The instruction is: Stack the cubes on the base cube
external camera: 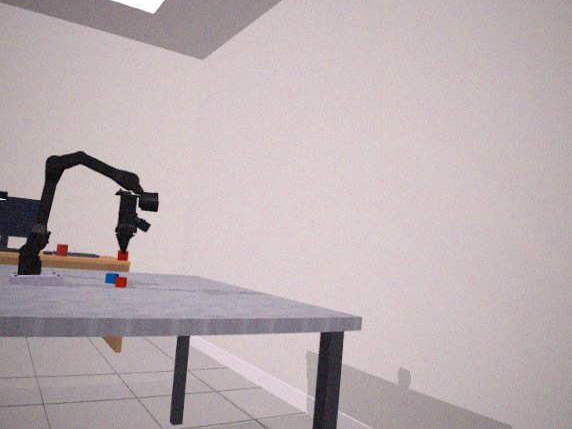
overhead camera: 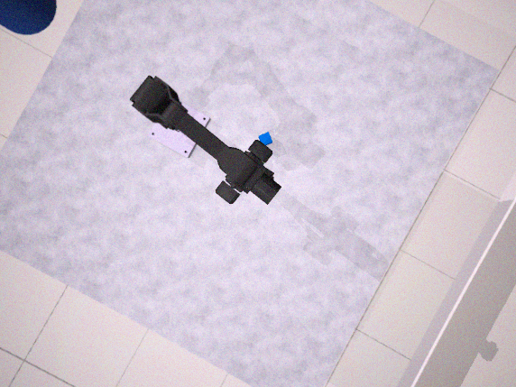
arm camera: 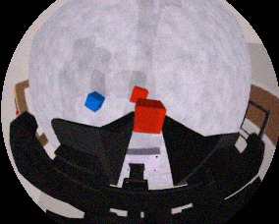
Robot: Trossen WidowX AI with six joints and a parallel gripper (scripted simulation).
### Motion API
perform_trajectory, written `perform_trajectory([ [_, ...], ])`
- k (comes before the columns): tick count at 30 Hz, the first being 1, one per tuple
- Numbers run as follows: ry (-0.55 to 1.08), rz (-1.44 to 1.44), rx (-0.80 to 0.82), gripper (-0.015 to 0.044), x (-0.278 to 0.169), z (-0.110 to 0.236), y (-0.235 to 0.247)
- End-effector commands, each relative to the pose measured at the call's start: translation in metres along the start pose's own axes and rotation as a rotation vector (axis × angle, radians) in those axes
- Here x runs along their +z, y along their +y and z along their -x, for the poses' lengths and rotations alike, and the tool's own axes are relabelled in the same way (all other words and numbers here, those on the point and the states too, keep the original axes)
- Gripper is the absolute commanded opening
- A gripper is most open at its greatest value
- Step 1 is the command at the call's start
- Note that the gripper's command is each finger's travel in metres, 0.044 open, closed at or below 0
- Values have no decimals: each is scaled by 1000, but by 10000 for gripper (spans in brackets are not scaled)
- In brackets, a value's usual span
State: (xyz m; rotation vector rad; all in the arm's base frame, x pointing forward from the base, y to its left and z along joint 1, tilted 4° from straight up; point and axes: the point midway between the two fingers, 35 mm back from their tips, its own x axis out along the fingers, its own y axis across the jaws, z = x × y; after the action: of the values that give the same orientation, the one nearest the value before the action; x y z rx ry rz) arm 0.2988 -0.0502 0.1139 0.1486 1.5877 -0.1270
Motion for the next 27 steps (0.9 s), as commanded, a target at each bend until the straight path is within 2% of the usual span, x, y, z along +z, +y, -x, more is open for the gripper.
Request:
perform_trajectory([
  [1,4,-107,5,105,1,-4,14],
  [27,8,-748,12,105,-9,-15,95],
])
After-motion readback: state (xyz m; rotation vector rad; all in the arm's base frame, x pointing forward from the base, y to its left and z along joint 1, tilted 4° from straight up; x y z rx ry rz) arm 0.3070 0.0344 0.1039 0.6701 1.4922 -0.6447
